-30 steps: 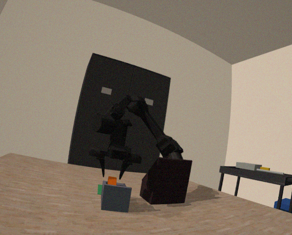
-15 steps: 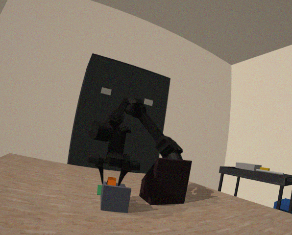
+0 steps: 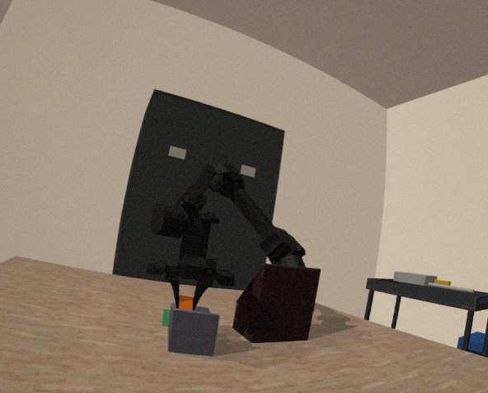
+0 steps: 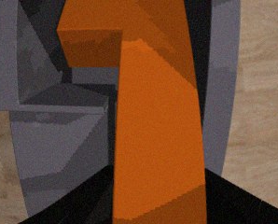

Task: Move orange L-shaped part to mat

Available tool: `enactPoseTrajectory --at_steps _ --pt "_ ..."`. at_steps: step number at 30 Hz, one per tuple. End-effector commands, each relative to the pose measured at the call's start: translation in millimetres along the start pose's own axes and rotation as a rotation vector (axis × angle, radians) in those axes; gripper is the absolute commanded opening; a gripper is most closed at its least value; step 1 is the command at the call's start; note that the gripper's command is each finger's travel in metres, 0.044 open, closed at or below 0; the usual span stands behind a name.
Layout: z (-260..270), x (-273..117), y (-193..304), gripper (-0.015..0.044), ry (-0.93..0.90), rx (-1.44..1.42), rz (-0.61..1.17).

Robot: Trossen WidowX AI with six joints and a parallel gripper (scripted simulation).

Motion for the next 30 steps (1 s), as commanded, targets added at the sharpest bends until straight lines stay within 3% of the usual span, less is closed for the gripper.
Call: enactPoseTrajectory --at_steps 1,5,30 --pt "-0.5 -0.9 -0.2 0.0102 0.002 0.002 -0.001" --pt "-0.5 -0.9 -0.2 0.0 0.002 0.002 -0.001" --pt "0.7 -30.2 -1.0 0.0 0.002 -0.008 0.001"
Point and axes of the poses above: the point midway between the two fingers, 35 mm back from their tips, its own x axis out along the fingers, its own z axis across the jaws, y = z × x, the point moved 5 cm from there along -x, back along the fingers, and after that the axes turned 4 degrees about -x, right-handed, at the moved point
